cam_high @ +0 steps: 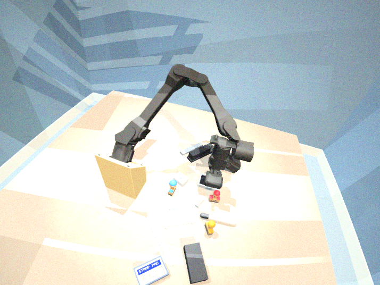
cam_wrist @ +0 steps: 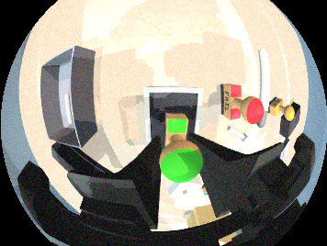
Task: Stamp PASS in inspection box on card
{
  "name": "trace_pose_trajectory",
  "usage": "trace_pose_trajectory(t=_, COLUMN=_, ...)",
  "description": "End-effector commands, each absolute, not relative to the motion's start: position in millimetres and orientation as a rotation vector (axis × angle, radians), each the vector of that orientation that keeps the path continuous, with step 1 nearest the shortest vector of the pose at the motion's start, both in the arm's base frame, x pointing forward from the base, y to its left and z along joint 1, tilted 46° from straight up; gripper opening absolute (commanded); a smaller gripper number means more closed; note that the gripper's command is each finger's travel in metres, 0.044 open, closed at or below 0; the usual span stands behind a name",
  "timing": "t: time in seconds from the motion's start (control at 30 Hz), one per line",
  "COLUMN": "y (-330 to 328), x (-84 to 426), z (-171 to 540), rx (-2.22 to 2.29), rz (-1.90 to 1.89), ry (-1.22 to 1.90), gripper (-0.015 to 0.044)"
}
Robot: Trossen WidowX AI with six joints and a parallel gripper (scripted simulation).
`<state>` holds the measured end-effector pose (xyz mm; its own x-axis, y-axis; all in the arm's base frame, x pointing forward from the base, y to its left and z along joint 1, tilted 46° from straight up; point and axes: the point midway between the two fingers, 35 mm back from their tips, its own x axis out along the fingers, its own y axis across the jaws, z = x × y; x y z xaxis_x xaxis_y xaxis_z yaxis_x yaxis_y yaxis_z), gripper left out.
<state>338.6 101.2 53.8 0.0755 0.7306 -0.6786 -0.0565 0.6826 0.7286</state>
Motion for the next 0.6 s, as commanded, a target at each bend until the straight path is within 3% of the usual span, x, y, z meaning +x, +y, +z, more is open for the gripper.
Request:
trace_pose_trajectory(t=0.0, y=101.9, x=337.9, z=52.3, rx=0.624, rz=0.646, ry=1.384, gripper=0.0)
trace_pose_trajectory(t=0.57, y=104.3, x=338.1, z=50.0, rx=0.617, rz=0.652, ry=1.381, gripper=0.0)
